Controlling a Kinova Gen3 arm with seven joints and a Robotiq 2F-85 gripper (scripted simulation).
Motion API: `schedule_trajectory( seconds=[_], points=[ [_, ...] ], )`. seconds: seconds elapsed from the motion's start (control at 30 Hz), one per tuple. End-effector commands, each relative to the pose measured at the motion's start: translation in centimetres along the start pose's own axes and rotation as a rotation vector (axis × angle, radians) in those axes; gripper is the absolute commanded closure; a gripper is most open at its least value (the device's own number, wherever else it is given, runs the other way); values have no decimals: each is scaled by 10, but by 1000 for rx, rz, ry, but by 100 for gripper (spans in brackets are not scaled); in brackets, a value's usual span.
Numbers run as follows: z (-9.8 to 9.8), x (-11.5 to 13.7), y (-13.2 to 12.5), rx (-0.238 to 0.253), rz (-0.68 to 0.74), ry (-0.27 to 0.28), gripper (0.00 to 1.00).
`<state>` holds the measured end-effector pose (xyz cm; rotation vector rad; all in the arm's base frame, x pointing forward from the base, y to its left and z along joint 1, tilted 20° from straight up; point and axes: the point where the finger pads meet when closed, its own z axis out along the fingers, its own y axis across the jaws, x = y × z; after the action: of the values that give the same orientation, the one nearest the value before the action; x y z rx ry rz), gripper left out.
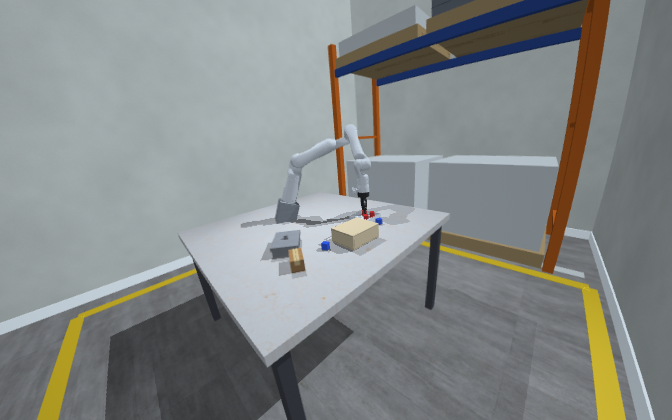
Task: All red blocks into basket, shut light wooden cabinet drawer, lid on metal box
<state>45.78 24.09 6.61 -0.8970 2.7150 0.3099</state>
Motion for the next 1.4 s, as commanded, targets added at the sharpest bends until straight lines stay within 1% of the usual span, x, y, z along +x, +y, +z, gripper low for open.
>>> schedule_trajectory(
  seconds=[0.0, 0.23, 0.47, 0.73, 0.8, 1.3, 1.37],
  points=[
    [-1, -1, 0, 0, 0, -2, 47],
    [-4, -1, 0, 0, 0, -2, 47],
    [-17, -1, 0, 0, 0, -2, 47],
    [-46, 0, 0, 0, 0, -2, 47],
    [-46, 0, 0, 0, 0, -2, 47],
    [-116, 0, 0, 0, 0, -2, 47],
    [-116, 0, 0, 0, 0, -2, 47]
  ],
)
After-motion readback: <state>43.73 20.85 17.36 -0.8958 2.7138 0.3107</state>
